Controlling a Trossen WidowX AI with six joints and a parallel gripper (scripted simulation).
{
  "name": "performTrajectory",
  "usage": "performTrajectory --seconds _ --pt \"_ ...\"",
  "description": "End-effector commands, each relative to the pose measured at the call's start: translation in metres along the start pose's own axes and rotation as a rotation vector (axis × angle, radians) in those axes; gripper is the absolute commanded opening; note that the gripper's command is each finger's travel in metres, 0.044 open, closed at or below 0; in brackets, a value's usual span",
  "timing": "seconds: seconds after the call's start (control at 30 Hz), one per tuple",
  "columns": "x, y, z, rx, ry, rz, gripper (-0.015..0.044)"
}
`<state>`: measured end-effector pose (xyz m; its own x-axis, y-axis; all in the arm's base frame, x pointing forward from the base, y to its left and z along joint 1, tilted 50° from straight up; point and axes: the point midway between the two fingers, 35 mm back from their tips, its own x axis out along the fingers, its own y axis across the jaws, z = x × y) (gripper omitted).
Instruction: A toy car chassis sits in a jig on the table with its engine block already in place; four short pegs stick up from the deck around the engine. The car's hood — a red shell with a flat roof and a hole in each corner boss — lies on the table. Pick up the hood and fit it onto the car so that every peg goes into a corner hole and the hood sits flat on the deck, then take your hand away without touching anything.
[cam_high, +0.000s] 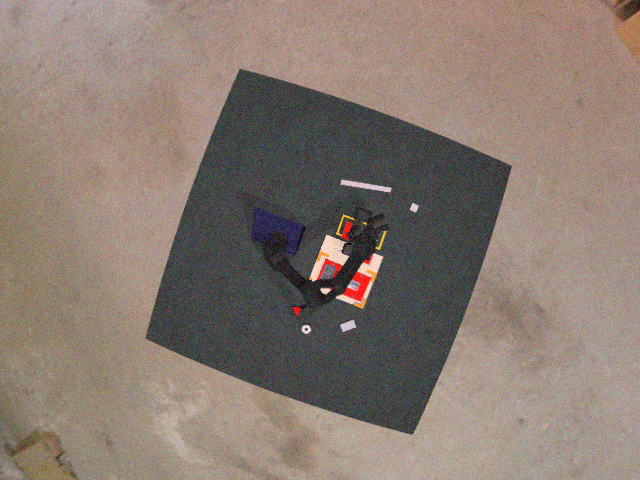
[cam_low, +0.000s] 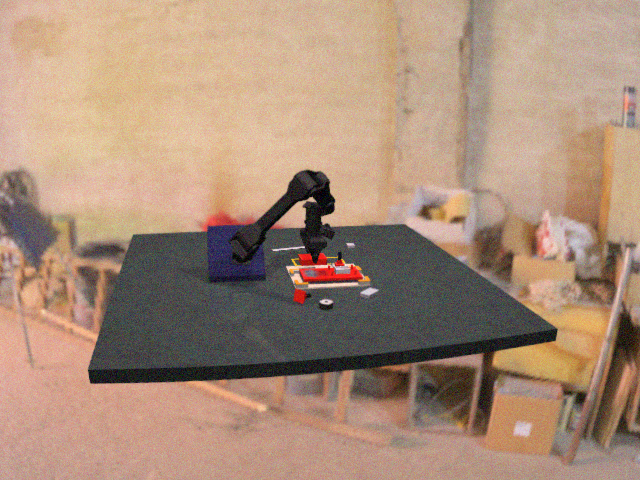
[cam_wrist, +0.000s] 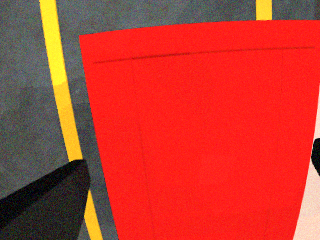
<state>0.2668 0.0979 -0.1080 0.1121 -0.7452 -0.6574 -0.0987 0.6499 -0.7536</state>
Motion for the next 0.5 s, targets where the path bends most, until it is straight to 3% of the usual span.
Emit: performTrajectory --seconds 0.0,0.03,0.13,0.47 --pt "0.0018 -0.0002 0.0005 -0.004 -0.004 -0.002 0.044" --pt "0.0023 -0.0002 0.0005 -0.004 -0.004 -0.002 0.044" --pt "0.001 0.0 0.0 0.0 0.0 0.0 0.0361" --pt "0.001 0.0 0.0 0.0 0.0 0.0 0.0295"
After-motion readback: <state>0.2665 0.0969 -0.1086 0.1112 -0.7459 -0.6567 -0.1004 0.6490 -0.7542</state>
